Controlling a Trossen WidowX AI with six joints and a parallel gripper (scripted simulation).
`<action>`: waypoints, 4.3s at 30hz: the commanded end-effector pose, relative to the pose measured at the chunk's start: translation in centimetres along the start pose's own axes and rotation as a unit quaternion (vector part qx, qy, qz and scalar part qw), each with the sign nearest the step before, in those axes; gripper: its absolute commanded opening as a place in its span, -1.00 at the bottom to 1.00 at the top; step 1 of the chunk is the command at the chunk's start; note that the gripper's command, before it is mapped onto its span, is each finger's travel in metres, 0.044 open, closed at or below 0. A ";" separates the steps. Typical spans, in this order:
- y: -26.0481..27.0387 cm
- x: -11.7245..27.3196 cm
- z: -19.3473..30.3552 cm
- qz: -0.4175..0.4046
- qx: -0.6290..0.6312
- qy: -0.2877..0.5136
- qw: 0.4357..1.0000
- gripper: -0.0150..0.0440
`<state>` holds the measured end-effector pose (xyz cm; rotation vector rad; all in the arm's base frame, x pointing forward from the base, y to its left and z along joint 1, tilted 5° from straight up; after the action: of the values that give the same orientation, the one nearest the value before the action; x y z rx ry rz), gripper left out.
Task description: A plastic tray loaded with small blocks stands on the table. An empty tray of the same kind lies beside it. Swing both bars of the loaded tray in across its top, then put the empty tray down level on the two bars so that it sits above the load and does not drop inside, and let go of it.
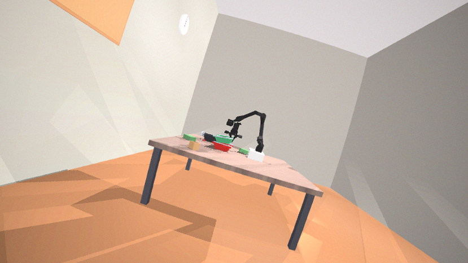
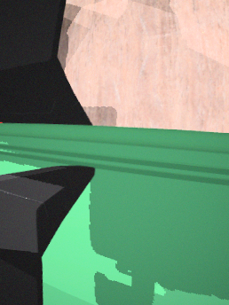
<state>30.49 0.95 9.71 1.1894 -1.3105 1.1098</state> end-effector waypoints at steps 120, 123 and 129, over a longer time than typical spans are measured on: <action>0.5 -1.4 0.0 -0.012 -0.001 0.001 1.000 0.25; 0.5 -1.4 0.0 -0.012 -0.001 0.001 1.000 0.40; 0.5 -1.4 0.0 -0.012 -0.001 0.001 1.000 0.70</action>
<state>30.03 1.10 8.45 1.1984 -1.2949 1.0970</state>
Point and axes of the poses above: the point midway between the two fingers, 35 mm back from their tips, its own x axis back along the fingers, its own y axis across the jaws, z = x × y, the point moved 6 cm from there along x, back along the fingers, and after that the axes turned 5 degrees about -x, right-handed, at the moved point
